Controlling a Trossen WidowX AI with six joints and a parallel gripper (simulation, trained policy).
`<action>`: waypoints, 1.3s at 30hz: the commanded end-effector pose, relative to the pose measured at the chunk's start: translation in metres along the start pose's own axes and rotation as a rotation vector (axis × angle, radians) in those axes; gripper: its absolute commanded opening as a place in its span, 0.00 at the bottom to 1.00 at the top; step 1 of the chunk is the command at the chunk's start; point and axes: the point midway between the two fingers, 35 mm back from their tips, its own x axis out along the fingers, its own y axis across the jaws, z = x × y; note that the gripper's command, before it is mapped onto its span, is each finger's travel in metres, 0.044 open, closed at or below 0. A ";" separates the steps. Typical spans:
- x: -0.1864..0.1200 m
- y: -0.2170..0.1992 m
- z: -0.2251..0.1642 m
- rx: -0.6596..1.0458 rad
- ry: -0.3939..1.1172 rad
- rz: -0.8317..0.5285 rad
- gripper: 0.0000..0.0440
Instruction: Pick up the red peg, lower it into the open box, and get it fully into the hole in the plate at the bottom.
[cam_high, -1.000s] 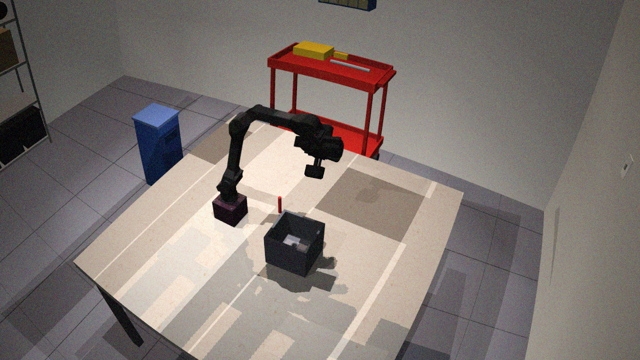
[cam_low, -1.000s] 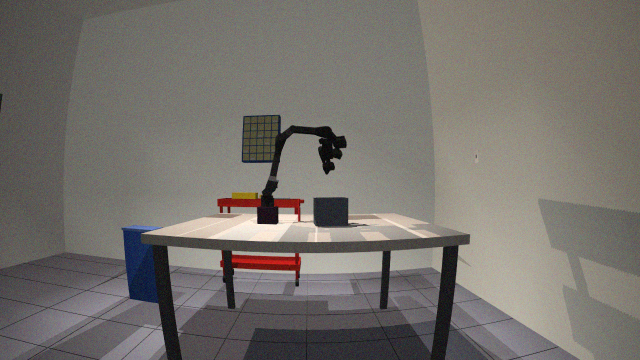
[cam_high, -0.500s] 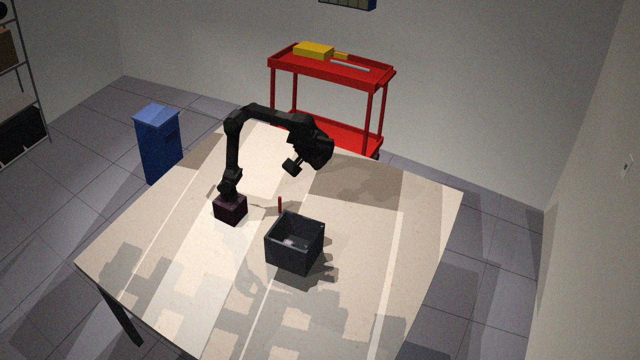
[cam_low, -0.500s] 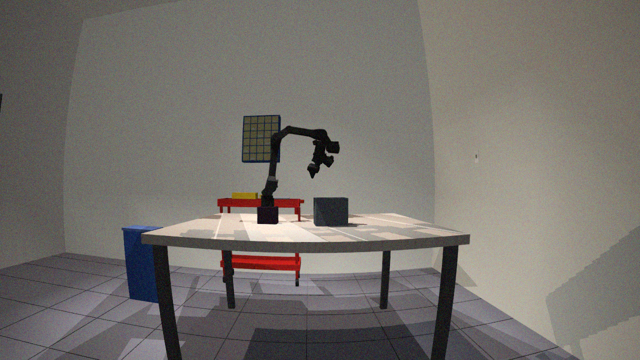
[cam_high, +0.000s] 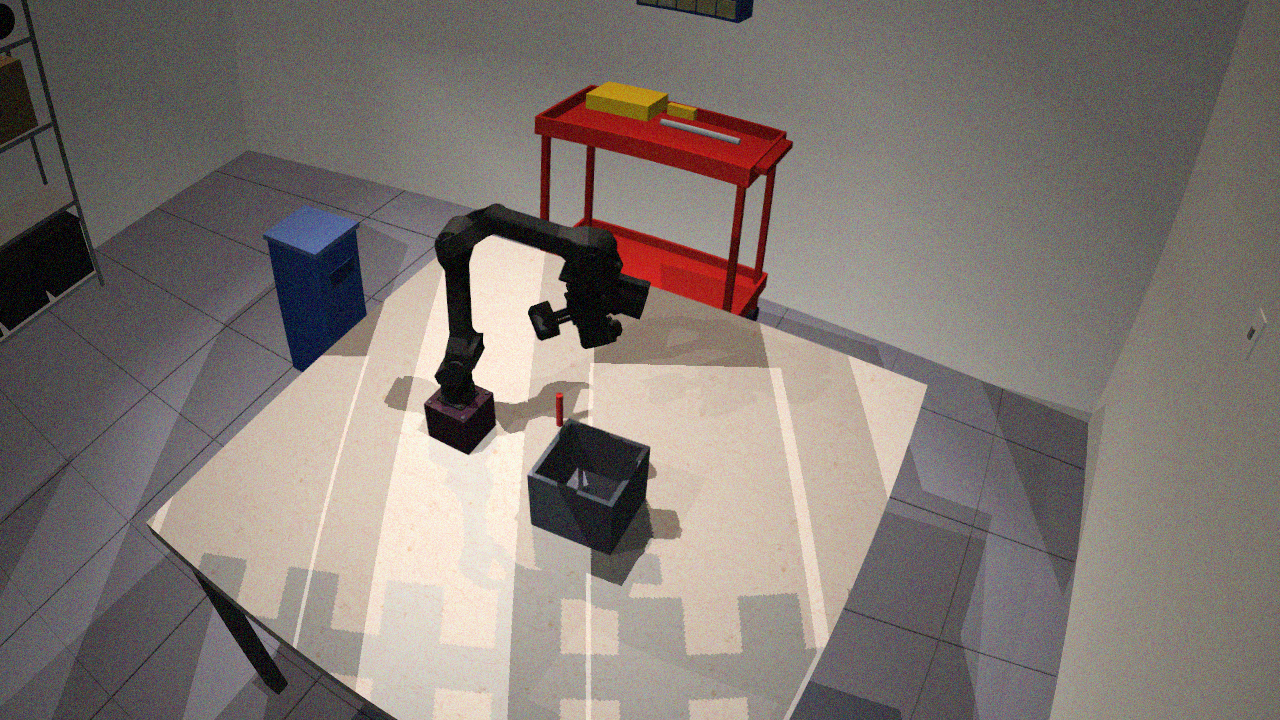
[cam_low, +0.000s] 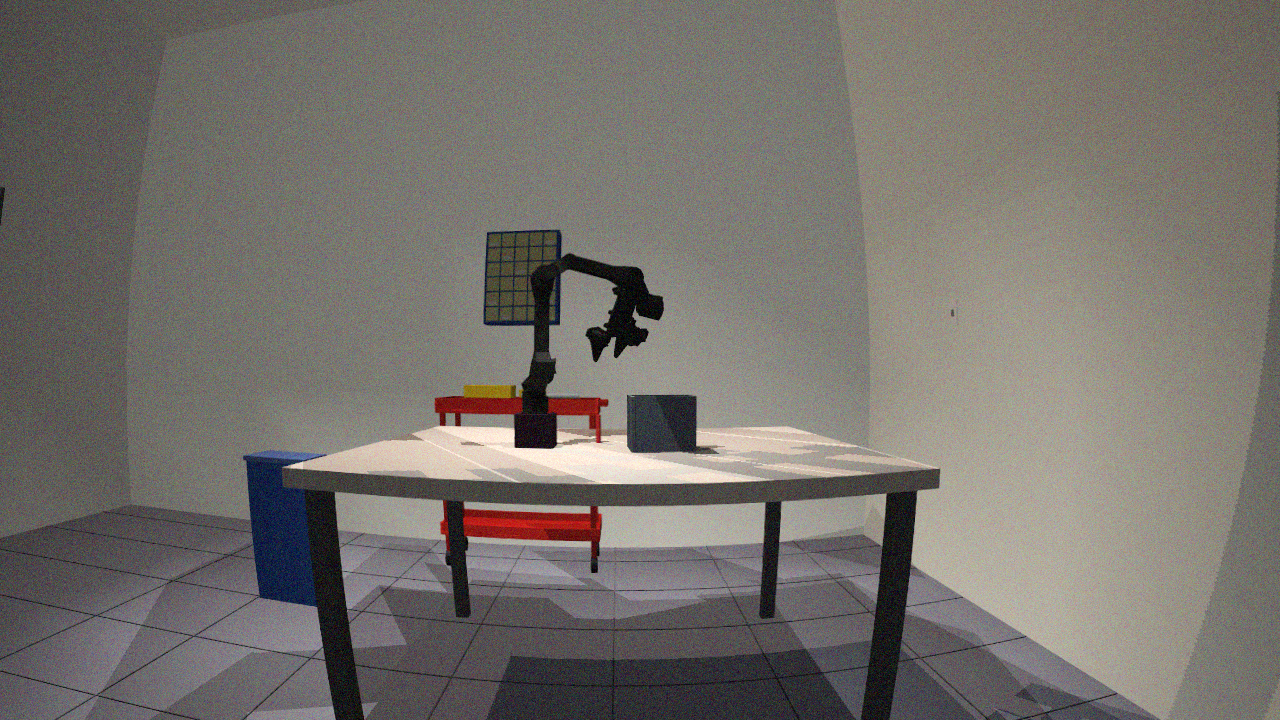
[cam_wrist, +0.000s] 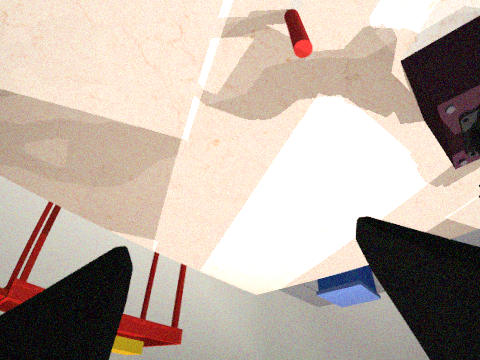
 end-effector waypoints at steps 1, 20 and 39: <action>0.007 -0.013 -0.006 0.095 -0.018 -0.051 1.00; 0.065 -0.068 -0.002 0.556 -0.294 -0.263 1.00; 0.118 -0.075 0.048 0.669 -0.502 -0.218 0.92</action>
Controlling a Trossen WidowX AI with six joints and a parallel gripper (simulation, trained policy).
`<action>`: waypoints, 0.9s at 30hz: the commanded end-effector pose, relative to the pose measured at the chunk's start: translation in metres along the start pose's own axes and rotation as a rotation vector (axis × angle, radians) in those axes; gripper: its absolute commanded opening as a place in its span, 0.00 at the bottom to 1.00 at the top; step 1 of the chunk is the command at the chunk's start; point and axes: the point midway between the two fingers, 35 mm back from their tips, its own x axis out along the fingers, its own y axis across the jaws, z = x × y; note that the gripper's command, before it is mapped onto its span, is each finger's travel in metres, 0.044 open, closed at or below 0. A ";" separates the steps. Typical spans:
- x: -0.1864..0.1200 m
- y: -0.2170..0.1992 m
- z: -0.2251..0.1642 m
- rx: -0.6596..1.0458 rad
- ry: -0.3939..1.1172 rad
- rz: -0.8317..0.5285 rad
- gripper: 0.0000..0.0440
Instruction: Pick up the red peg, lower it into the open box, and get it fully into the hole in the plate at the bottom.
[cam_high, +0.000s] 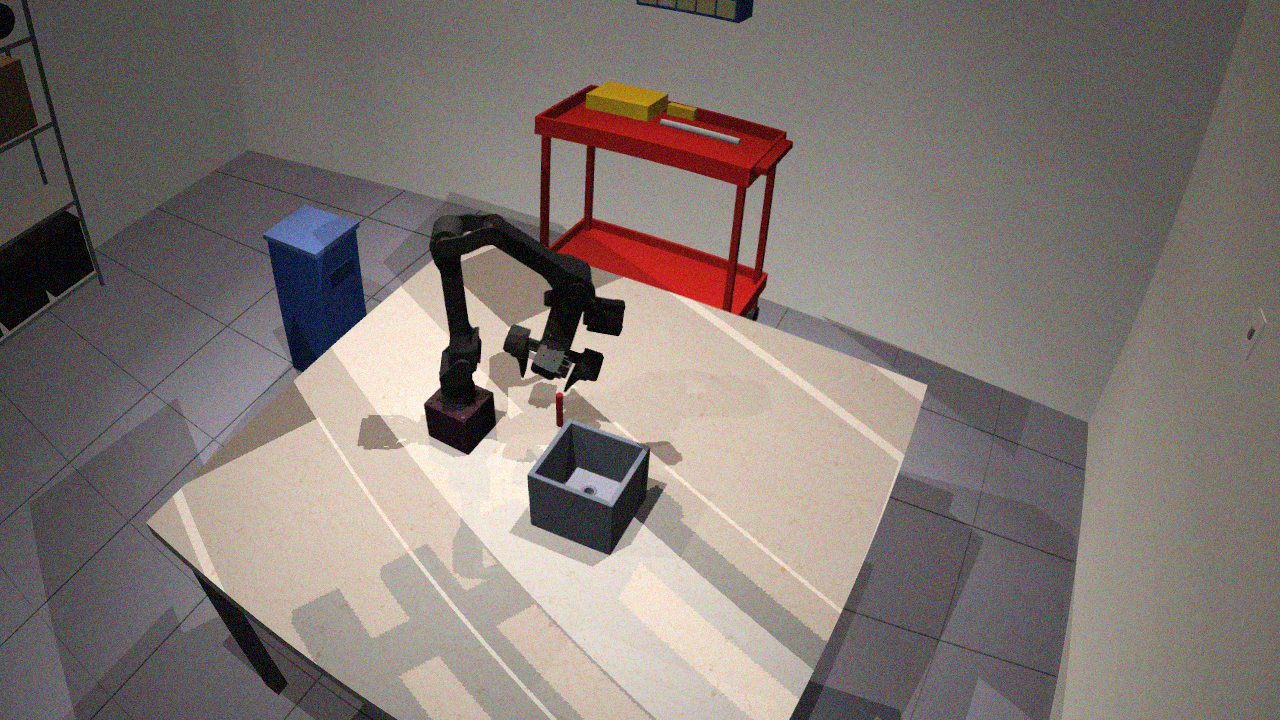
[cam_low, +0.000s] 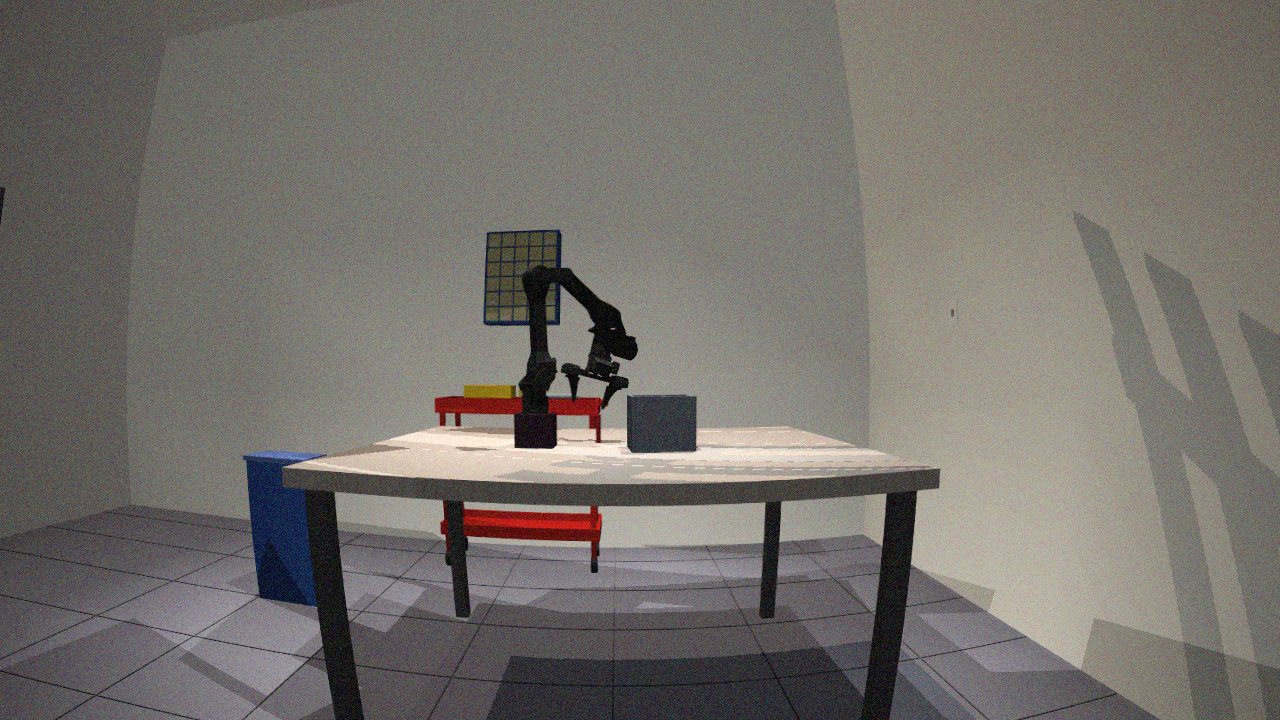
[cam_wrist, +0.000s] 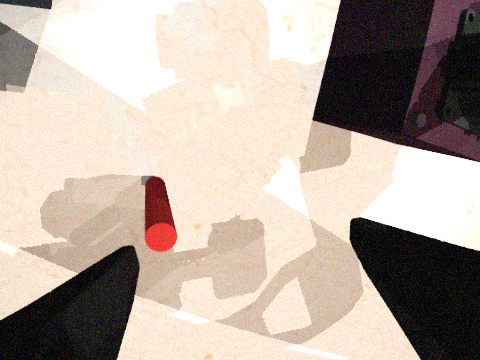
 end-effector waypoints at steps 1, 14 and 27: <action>0.011 0.006 0.001 0.015 -0.019 0.011 0.92; 0.048 0.021 0.003 0.055 -0.051 0.066 0.85; 0.073 0.038 -0.002 0.066 -0.053 0.108 0.36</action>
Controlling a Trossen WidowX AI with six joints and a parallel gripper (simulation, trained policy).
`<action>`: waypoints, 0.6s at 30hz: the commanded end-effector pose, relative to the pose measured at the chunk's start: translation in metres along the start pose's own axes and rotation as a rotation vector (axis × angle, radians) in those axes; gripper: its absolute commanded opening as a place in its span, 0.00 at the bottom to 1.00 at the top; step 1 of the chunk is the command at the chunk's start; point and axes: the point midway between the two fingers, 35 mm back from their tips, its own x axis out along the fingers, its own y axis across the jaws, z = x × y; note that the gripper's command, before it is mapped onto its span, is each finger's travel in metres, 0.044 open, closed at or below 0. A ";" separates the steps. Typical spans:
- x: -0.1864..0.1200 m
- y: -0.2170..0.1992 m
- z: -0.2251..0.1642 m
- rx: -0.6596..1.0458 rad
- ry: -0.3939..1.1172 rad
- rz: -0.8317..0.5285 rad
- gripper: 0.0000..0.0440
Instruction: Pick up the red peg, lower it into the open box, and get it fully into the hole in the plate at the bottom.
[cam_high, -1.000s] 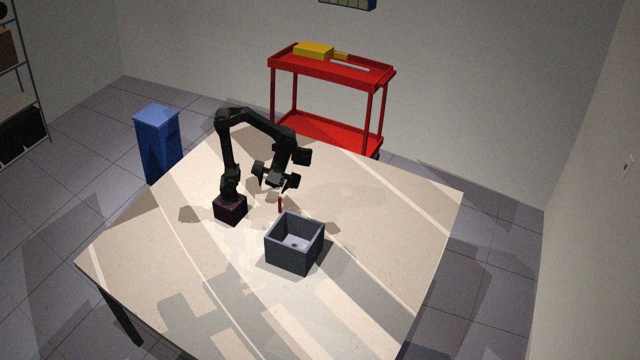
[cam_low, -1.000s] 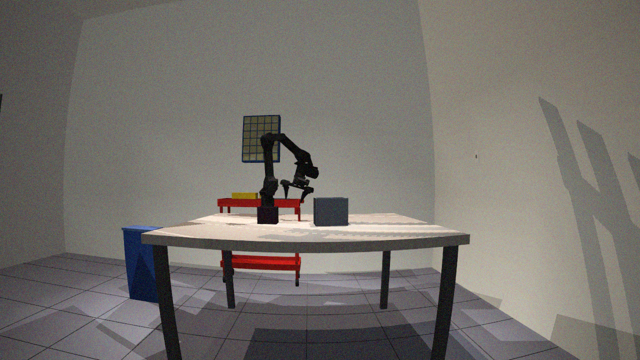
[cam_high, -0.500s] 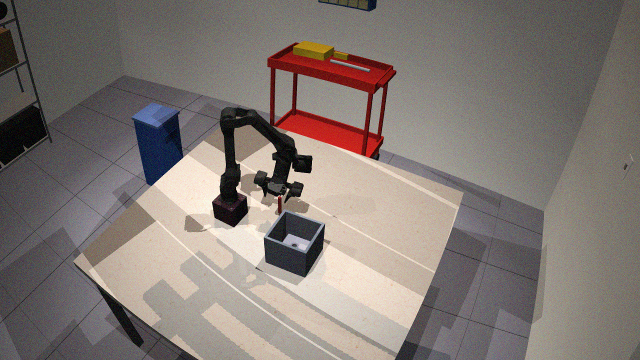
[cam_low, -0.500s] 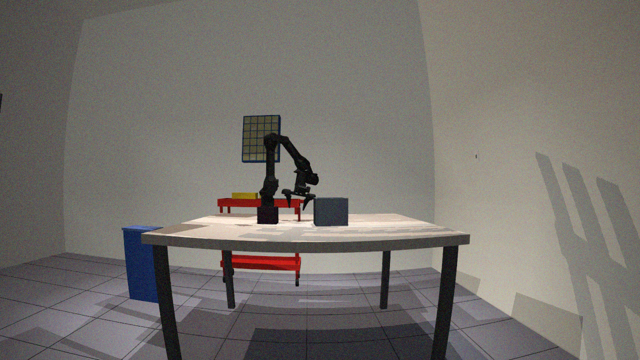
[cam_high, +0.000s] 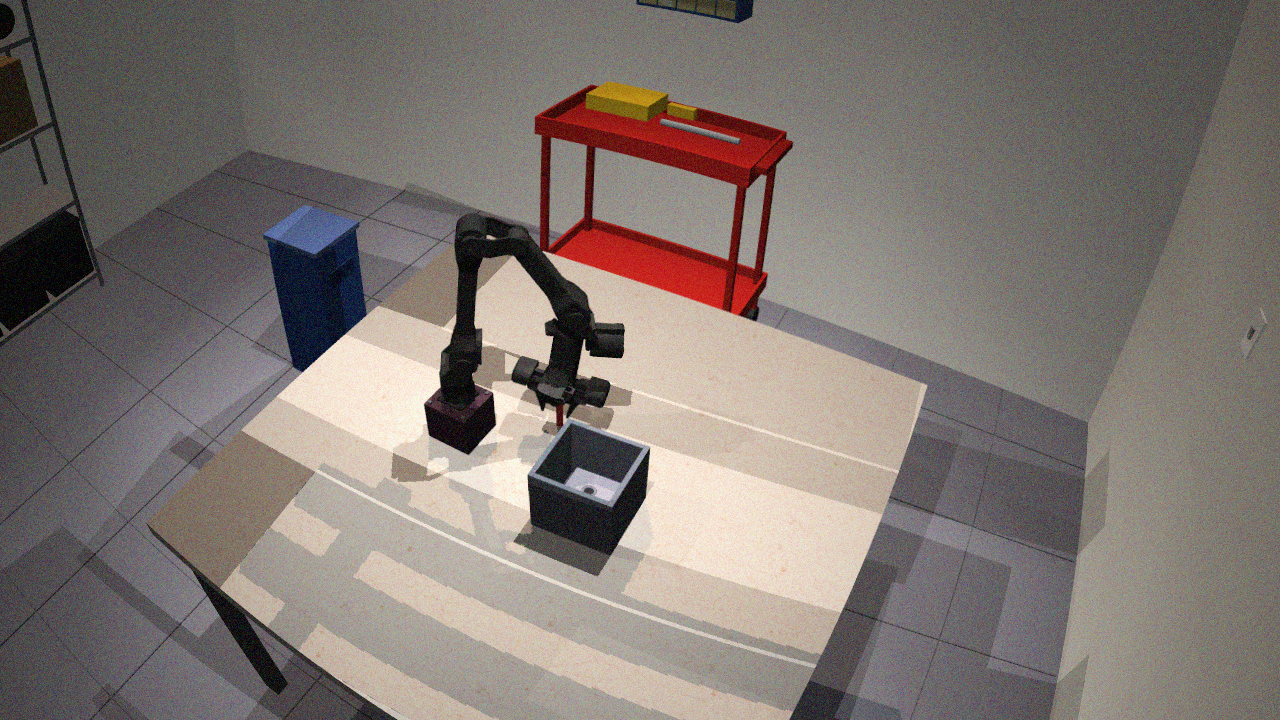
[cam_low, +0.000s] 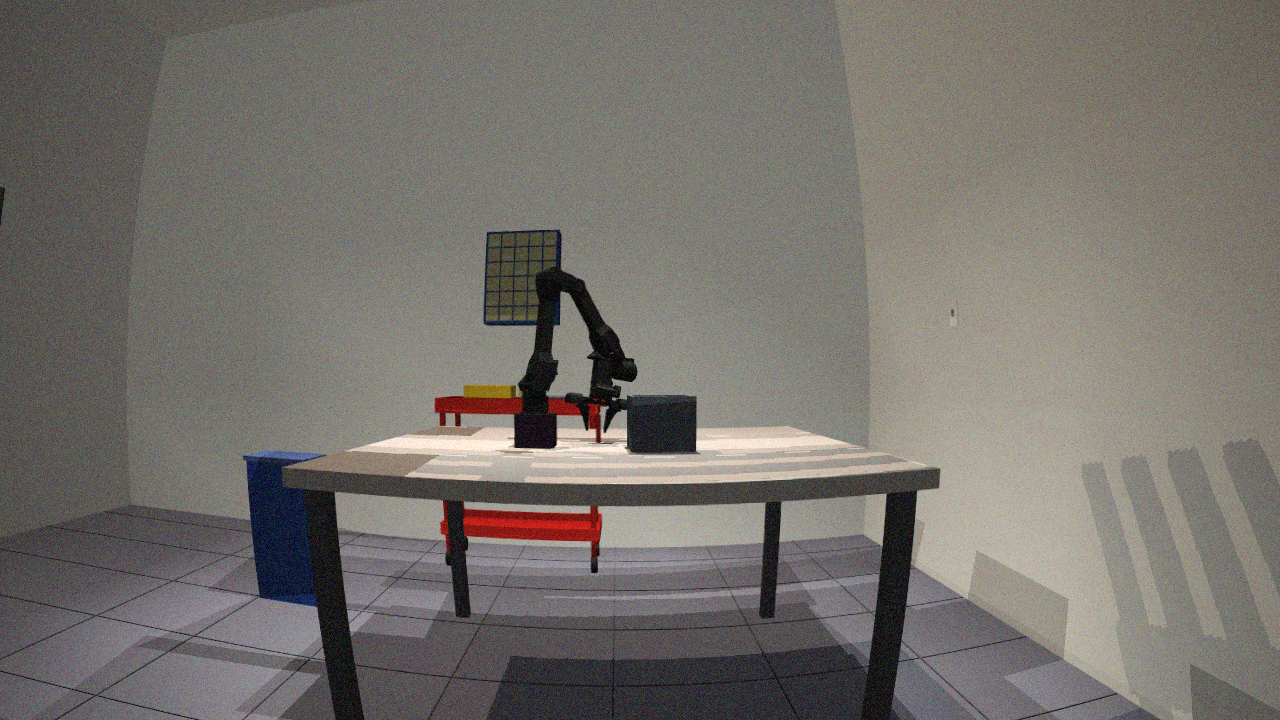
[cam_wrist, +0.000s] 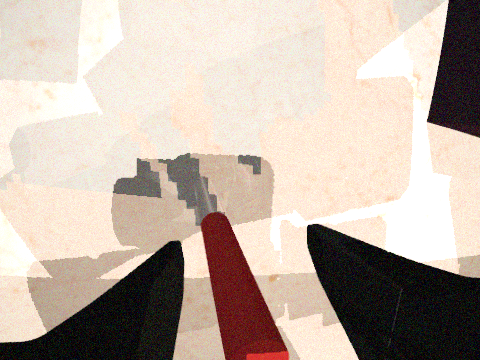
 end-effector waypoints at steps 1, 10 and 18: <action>0.008 0.004 -0.002 -0.005 -0.003 0.001 0.30; 0.009 0.016 -0.009 -0.027 0.016 0.044 0.01; -0.008 0.028 -0.012 -0.006 0.038 0.106 0.00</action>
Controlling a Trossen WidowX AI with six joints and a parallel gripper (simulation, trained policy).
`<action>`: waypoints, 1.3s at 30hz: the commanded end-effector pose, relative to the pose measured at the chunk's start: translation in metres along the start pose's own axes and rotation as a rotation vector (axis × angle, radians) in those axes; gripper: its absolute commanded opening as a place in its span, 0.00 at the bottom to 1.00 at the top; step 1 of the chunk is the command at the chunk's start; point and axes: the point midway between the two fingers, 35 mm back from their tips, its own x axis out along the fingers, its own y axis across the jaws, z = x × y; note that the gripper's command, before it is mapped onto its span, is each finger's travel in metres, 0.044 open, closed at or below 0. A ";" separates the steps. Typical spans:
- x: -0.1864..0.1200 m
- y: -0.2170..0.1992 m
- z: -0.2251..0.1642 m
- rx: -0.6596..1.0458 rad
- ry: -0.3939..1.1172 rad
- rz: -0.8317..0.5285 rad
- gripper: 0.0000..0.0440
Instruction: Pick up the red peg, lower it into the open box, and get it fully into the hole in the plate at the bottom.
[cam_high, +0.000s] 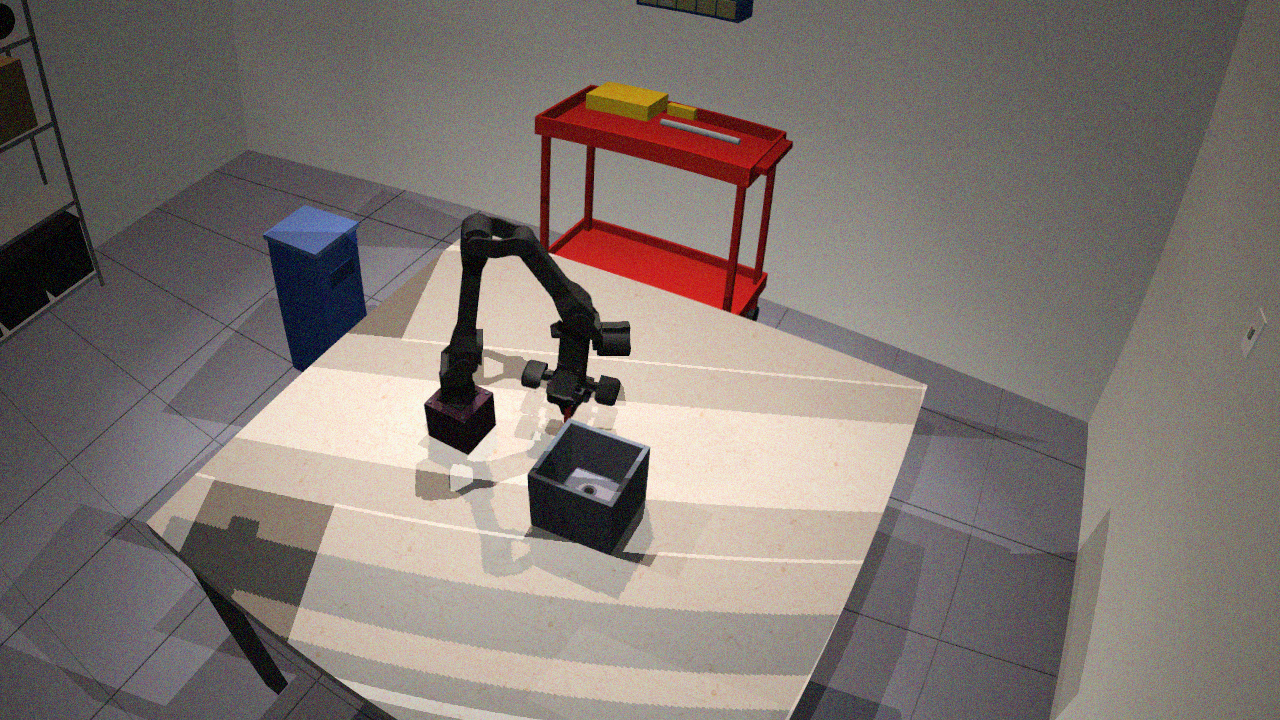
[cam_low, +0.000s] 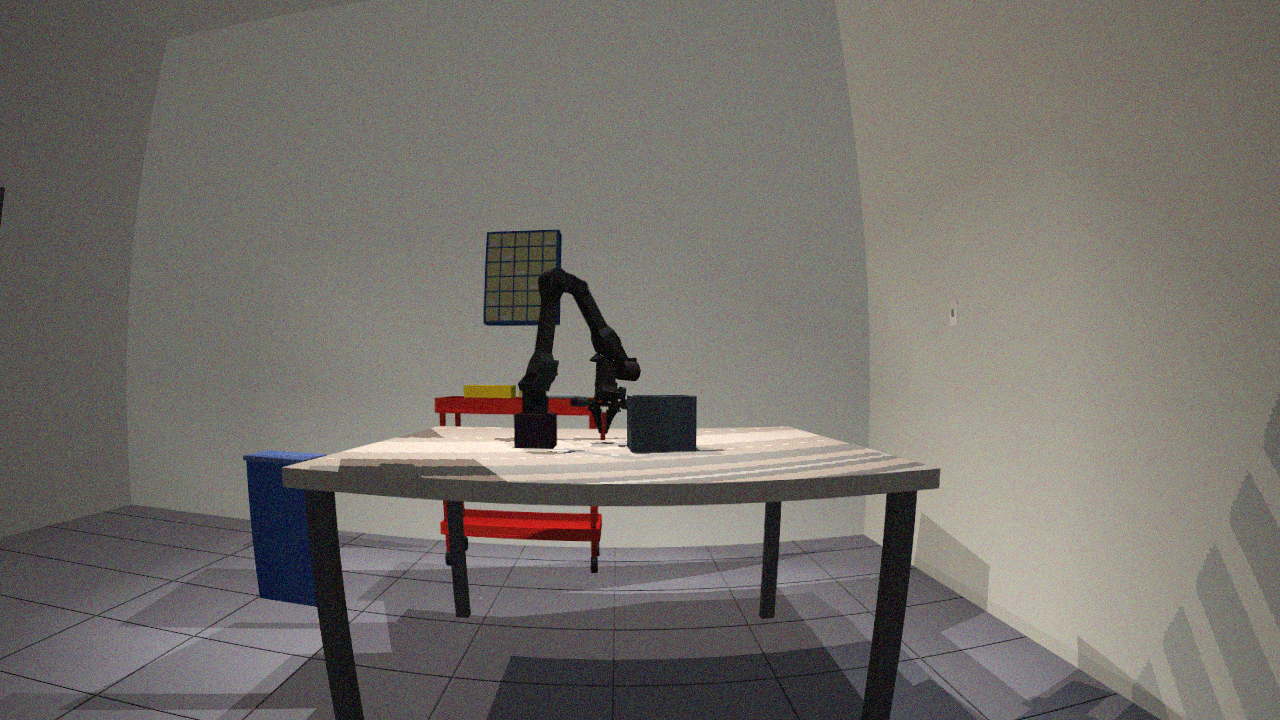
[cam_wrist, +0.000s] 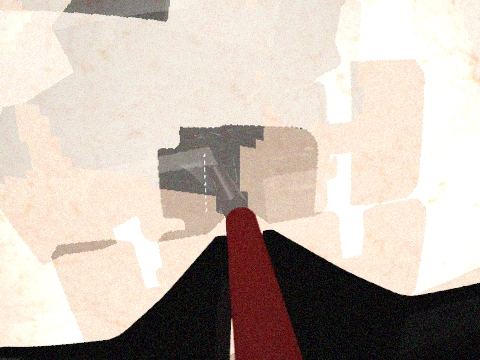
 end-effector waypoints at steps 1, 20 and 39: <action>-0.012 0.009 -0.003 0.013 0.018 0.044 0.00; -0.078 0.050 0.000 0.035 0.070 0.238 0.00; -0.148 0.076 0.052 0.031 -0.001 0.343 0.00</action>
